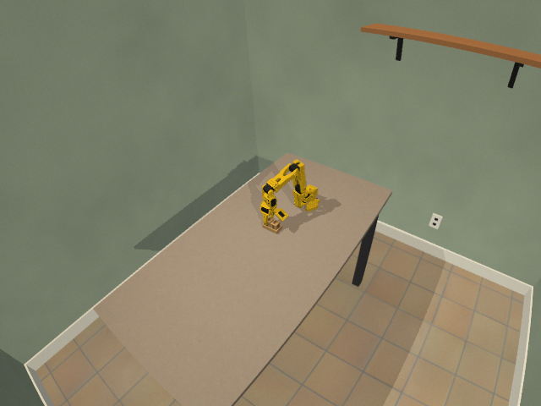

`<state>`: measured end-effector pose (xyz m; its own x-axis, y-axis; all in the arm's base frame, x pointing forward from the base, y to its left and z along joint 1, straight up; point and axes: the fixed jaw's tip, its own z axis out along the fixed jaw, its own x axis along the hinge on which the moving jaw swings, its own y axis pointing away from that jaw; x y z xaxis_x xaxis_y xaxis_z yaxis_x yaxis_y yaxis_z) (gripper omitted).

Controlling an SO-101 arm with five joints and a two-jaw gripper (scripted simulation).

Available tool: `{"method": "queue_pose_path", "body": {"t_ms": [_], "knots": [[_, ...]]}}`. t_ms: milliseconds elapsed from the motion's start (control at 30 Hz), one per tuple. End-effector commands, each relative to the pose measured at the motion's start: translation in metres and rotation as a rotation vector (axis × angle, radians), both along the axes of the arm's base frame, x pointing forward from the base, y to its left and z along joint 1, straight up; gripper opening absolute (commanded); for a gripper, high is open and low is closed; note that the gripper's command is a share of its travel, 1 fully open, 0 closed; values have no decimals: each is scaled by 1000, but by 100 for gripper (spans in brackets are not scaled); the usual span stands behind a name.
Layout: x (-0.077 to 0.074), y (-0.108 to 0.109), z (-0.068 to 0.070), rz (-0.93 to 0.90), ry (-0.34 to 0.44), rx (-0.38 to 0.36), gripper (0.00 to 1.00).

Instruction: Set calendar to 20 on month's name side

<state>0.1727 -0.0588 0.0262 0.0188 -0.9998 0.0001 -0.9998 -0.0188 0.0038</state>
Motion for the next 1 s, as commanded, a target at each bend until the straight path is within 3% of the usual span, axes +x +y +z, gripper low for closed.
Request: {"method": "queue_pose_path", "body": {"t_ms": [0,667,967], "knots": [[6,-1,6,-1,-34,-9,20],[9,-1,5,-1,-34,-9,15],[9,-1,5,-1,-34,-9,1]]}}
